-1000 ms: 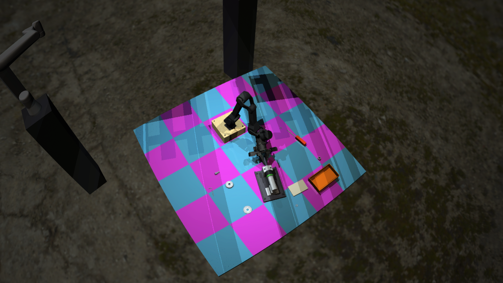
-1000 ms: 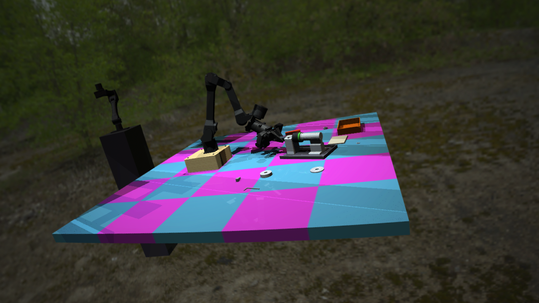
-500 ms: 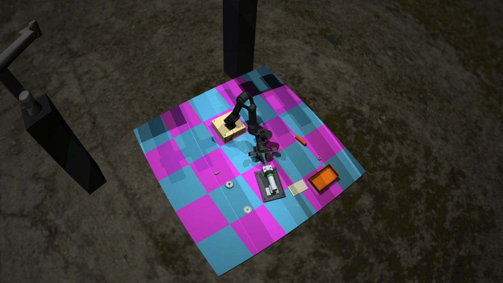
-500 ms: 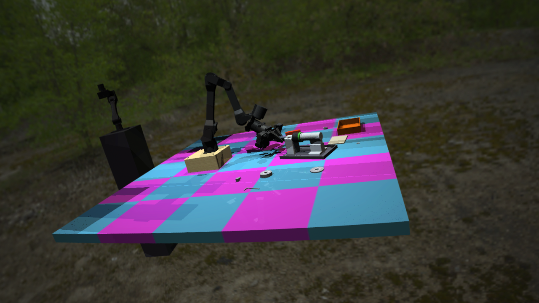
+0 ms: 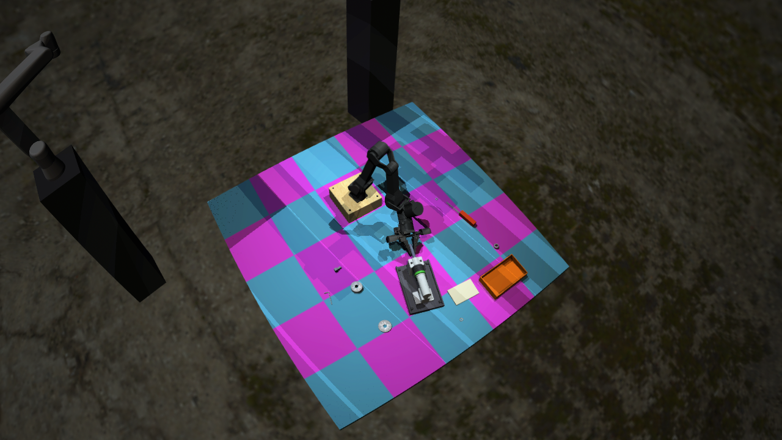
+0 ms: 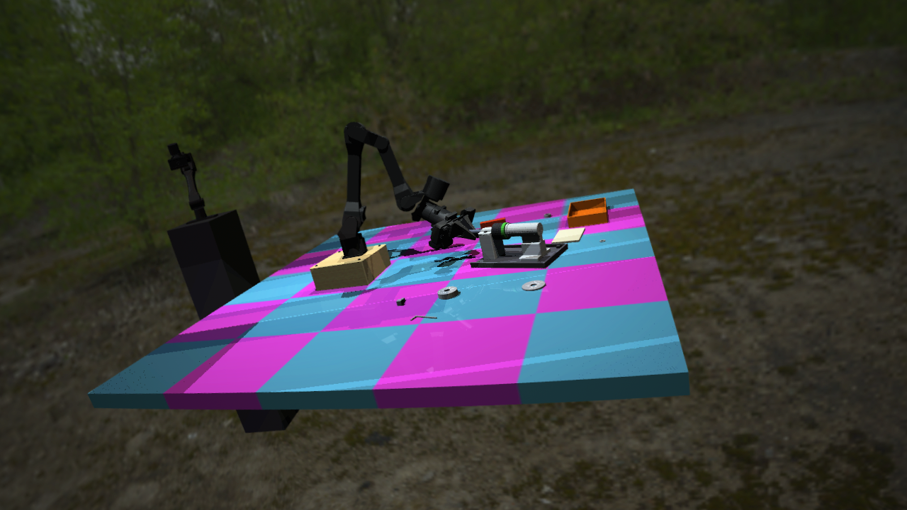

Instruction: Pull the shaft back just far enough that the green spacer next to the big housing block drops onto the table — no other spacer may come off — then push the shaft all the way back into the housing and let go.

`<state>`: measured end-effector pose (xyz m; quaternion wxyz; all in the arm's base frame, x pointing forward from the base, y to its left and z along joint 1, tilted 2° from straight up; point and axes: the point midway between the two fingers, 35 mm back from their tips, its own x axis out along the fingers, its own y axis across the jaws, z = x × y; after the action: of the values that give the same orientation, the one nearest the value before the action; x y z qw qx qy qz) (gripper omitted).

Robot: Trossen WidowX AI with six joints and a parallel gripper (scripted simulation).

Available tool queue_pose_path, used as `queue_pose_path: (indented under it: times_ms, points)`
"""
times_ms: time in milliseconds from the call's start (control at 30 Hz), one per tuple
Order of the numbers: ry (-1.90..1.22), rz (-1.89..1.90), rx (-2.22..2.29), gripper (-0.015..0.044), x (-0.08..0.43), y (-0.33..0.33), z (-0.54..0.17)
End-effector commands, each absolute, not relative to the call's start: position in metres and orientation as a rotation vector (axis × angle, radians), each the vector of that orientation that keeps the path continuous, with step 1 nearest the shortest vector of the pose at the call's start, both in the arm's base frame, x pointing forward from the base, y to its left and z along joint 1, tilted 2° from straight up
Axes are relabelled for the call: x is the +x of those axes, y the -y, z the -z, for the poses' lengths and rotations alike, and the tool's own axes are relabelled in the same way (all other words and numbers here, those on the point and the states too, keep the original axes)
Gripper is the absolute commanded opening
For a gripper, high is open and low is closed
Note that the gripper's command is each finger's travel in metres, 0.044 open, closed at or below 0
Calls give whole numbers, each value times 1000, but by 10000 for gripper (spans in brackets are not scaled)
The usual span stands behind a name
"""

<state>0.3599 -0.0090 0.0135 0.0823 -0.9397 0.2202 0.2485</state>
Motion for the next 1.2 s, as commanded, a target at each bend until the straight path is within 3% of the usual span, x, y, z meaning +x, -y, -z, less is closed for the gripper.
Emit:
queue_pose_path:
  times_ms: [0, 1167]
  points:
    - [-659, -742, -2804, 0, 359, 9, -13]
    - [-659, -742, -2803, 0, 356, 7, -13]
